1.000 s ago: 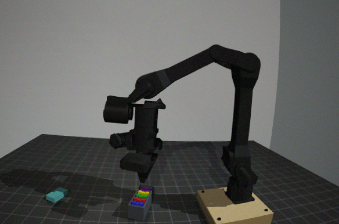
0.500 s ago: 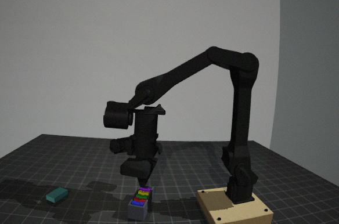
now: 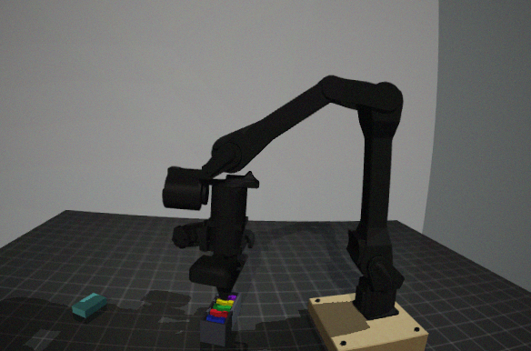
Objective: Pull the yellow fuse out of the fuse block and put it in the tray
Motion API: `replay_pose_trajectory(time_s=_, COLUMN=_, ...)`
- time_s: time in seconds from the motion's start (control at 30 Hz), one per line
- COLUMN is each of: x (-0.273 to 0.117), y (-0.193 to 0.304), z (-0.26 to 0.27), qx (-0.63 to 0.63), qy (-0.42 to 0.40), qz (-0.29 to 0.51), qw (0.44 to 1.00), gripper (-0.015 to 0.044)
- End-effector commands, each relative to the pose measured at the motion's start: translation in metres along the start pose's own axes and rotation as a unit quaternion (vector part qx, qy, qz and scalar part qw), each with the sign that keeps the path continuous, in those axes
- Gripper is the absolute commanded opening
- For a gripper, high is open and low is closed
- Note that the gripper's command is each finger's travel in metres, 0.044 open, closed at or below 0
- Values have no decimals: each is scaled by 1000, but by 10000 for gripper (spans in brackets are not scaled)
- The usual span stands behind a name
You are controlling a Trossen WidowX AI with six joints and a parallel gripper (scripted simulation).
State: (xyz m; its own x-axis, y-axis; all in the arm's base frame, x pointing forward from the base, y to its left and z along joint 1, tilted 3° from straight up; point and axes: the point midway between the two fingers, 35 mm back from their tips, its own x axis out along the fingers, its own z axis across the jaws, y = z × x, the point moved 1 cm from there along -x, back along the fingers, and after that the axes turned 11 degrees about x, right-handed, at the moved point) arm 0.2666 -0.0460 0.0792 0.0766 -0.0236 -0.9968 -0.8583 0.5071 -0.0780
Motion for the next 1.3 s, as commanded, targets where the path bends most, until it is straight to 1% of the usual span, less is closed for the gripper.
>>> replay_pose_trajectory(time_s=0.0, x=2, y=1, z=1, qx=-1, qy=-2, qz=2, qw=1000, gripper=66)
replay_pose_trajectory(time_s=0.9, x=12, y=1, z=1, qx=-1, qy=-2, qz=2, qw=1000, gripper=66)
replay_pose_trajectory(time_s=1.2, x=11, y=1, z=0, qx=0, qy=0, qz=1, qw=1000, gripper=6)
replay_pose_trajectory(time_s=1.27, x=11, y=1, z=0, qx=0, qy=0, qz=1, qw=1000, gripper=0)
